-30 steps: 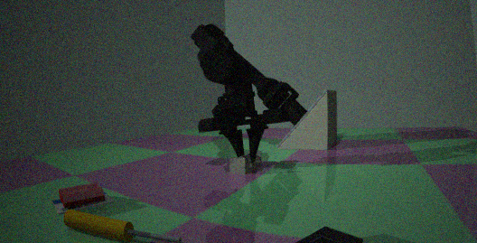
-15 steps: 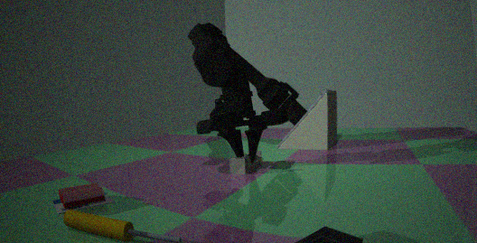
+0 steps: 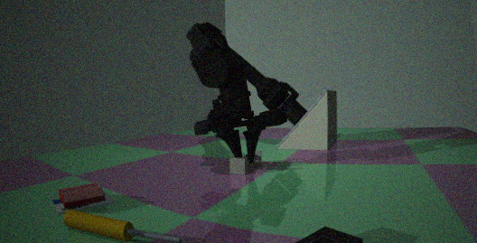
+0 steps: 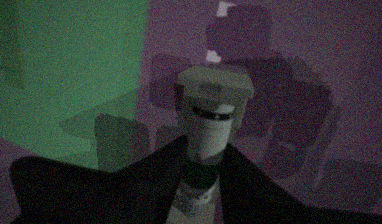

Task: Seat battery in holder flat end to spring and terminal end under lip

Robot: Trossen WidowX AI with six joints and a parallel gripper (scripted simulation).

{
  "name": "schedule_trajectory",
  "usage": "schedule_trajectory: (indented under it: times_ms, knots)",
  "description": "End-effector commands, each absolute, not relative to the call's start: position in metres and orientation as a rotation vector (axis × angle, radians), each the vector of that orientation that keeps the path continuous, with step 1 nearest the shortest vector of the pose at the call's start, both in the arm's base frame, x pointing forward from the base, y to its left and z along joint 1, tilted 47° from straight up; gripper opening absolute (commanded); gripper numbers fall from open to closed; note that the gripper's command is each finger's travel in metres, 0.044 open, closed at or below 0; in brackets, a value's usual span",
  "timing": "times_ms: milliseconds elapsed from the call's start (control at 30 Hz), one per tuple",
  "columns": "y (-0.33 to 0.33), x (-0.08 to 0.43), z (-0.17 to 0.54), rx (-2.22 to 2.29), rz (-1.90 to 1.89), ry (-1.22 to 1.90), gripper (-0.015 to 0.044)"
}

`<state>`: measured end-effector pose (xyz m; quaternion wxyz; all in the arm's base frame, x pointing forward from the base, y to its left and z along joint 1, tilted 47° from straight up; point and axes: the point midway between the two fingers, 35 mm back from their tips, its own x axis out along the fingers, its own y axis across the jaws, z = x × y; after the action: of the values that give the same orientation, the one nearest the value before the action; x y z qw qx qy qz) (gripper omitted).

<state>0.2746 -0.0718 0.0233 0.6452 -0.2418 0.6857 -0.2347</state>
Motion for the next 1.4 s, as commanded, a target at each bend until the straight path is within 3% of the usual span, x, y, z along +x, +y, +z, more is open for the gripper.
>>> schedule_trajectory:
  times_ms: [0,533,667,1133,1367]
  knots:
    - [-0.072,0.277,0.022,-0.551,-0.535,1.569,0.0066]
    - [-0.072,0.279,0.022,-0.552,-0.534,1.565,0.0066]
    - [-0.072,0.279,0.022,-0.552,-0.534,1.565,0.0168]
    - [-0.061,0.279,0.032,-0.55,-0.534,1.566,0.0168]
    - [-0.025,0.28,0.063,-0.551,-0.528,1.568,0.0351]
